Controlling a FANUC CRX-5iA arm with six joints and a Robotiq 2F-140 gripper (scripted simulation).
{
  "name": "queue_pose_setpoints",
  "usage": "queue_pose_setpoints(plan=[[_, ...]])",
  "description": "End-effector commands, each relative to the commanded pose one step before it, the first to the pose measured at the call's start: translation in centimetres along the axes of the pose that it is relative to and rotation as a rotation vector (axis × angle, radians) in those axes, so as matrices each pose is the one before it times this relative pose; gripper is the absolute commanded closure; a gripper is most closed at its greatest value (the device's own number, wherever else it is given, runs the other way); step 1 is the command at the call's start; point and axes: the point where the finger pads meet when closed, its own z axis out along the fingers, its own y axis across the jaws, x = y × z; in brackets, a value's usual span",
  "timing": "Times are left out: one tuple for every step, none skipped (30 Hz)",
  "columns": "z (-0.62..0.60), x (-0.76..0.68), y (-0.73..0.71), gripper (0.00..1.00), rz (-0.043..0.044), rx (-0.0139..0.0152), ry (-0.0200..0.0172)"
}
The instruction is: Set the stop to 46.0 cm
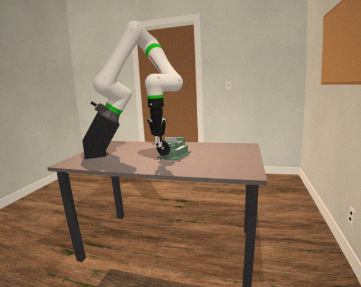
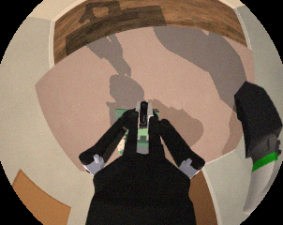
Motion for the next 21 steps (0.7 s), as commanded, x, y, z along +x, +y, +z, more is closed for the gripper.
queue_pose_setpoints(plan=[[0.151, 0.010, 0.563, 0.96, 0.00018, 0.00004, 0.00005], [0.091, 0.000, 0.213, 0.96, 0.00000, 0.00000, 0.00000], [0.093, 0.000, 0.215, 0.96, 0.00000, 0.00000, 0.00001], [0.142, 0.000, 0.216, 0.96, 0.00000, 0.00000, -0.00002], [0.142, 0.000, 0.218, 0.96, 0.00000, 0.00000, 0.00001], [0.186, 0.000, 0.220, 0.96, 0.00000, 0.00000, -0.00001], [0.208, 0.000, 0.222, 0.96, 0.00000, 0.00000, 0.00001], [0.000, 0.000, 0.000, 0.96, 0.00000, 0.00000, 0.00000], [0.000, 0.000, 0.000, 0.96, 0.00000, 0.00000, 0.00000], [0.238, 0.000, 0.202, 0.96, 0.00000, 0.00000, -0.00001], [0.254, 0.000, 0.191, 0.96, 0.00000, 0.00000, 0.00001], [0.267, 0.000, 0.154, 0.96, 0.00000, 0.00000, -0.00001], [0.273, 0.000, 0.139, 0.96, 0.00000, 0.00000, 0.00001], [0.264, 0.000, 0.098, 0.96, 0.00000, 0.00000, -0.00001], [0.259, 0.000, 0.078, 0.96, 0.00000, 0.00000, 0.00000], [0.246, 0.000, 0.059, 0.96, 0.00000, 0.00000, 0.00001], [0.226, 0.000, 0.026, 0.96, 0.00000, 0.00001, -0.00002], [0.227, 0.000, 0.028, 0.96, 0.00000, -0.00001, 0.00002], [0.211, 0.000, 0.001, 0.96, 0.00000, 0.00000, -0.00001], [0.204, 0.000, -0.012, 0.96, 0.00000, 0.00000, -0.00001], [0.205, 0.000, -0.011, 0.96, 0.00000, -0.00001, 0.00002]])
